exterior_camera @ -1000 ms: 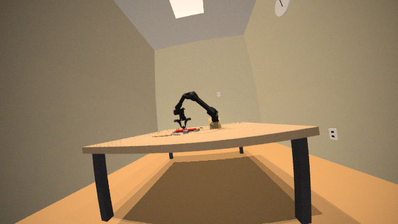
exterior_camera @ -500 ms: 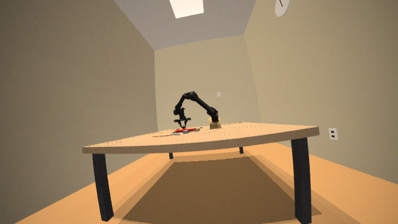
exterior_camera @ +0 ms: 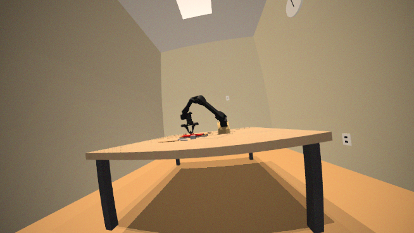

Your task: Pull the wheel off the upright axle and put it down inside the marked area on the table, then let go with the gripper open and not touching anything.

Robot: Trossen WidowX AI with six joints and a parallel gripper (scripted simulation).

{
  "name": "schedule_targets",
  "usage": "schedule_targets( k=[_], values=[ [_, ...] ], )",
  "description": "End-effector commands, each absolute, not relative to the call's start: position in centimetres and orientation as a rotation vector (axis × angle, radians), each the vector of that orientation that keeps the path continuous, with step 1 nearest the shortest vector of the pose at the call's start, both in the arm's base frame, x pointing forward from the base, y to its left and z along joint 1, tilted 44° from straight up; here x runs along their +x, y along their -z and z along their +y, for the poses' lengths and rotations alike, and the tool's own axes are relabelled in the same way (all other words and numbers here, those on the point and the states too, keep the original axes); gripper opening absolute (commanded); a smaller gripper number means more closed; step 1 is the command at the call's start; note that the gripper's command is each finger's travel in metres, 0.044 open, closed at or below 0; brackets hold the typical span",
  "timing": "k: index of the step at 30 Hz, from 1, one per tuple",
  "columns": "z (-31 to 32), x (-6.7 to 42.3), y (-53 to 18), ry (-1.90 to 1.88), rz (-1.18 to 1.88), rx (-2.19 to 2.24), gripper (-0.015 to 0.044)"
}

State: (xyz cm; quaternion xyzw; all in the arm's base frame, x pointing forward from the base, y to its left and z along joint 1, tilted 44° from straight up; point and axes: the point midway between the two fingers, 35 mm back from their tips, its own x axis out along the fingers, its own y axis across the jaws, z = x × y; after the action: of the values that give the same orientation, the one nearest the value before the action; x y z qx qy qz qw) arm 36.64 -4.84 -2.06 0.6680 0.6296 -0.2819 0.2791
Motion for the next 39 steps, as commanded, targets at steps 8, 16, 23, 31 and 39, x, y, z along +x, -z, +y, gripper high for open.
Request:
schedule_targets(
  k=[8,16,23,31,39],
  values=[
    [-6.5,36.3,0.7,0.771,1.659,1.818,0.0],
    [-6.7,36.3,0.5,0.771,1.658,1.819,0.0],
    [-6.9,36.3,0.4,0.771,1.657,1.82,0.0],
    [-7.0,36.2,0.2,0.771,1.656,1.821,0.0],
    [-8.2,36.1,-1.1,0.772,1.655,1.821,0.0]
  ],
)
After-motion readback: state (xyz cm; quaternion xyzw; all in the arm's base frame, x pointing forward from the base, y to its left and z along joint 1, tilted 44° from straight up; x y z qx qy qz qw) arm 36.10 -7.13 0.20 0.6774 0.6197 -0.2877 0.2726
